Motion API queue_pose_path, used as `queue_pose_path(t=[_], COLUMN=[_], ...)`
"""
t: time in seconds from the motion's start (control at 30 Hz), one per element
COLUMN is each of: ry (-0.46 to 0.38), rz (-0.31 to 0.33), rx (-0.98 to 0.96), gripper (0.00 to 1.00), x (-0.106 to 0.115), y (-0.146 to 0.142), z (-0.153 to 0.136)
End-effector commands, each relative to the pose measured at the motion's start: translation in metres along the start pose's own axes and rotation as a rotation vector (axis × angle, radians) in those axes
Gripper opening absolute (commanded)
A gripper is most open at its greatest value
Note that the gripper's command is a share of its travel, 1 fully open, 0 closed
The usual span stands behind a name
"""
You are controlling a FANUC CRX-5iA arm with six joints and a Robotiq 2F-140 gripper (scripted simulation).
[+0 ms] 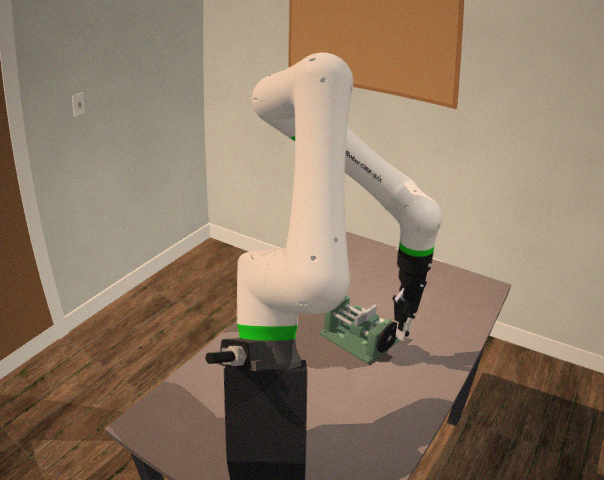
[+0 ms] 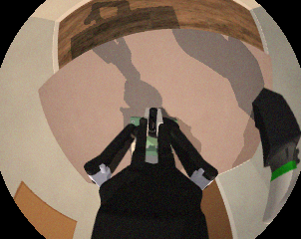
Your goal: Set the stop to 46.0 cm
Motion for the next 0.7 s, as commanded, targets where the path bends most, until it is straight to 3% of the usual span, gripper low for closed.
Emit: queue_pose_path(t=[0.0, 0.67], ry=[0.0, 0.0], rz=[0.0, 0.0], rx=[0.0, 0.0], gripper=[0.04, 0.04], x=[0.002, 0.004], y=[0.004, 0.03], z=[0.0, -0.005])
Point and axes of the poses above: the point where the finger pads meet when closed, its own x axis back along the fingers, its own y axis across the jaws, z = x × y, the point moved 2 cm from there along x, back along the fingers, and after that the axes turned 10 degrees about x, right-handed, at the moved point
